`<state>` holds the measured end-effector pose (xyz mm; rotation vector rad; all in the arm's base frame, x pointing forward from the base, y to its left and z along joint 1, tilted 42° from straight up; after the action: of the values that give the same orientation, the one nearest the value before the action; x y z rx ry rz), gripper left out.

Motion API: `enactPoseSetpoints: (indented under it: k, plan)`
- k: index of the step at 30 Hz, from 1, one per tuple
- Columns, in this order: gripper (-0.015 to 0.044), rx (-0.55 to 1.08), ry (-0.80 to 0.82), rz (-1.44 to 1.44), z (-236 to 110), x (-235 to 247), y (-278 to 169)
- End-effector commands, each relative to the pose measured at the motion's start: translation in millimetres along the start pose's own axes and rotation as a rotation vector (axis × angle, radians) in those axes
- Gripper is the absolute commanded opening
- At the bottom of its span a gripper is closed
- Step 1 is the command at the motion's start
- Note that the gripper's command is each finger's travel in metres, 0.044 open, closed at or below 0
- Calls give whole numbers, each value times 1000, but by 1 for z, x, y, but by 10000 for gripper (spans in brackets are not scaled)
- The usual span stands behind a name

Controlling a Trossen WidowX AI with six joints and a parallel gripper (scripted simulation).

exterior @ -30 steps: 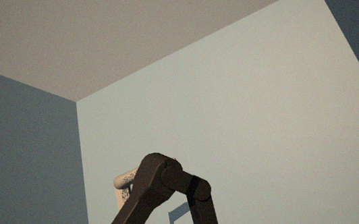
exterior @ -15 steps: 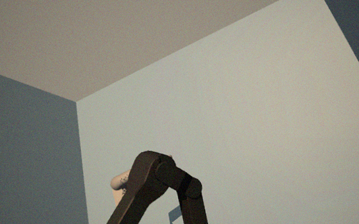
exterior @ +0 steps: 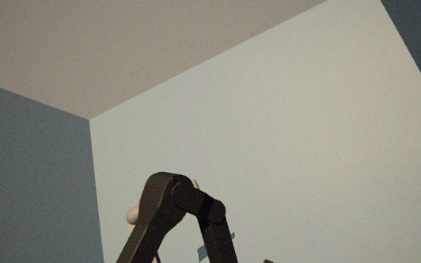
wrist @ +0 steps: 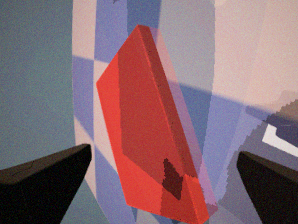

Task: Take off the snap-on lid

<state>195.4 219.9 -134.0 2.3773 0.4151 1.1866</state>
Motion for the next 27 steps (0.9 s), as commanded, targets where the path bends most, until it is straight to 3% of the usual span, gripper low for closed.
enactPoseSetpoints:
  k: [1, 27]
  plan:
    - [440, -1, 8, 12, -9, 7, -1]
    - [440, 1, 5, 13, -55, 32, -8]
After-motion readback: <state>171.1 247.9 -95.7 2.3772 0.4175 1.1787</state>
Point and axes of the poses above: the point midway between the two fingers, 35 mm back from their tips, its own z axis out along the fingers, its own x axis across the jaws, y = z × x, the point moved 8 cm from there along -z, back along the fingers, and after that the axes turned 13 degrees about z, right-handed, at the moved point
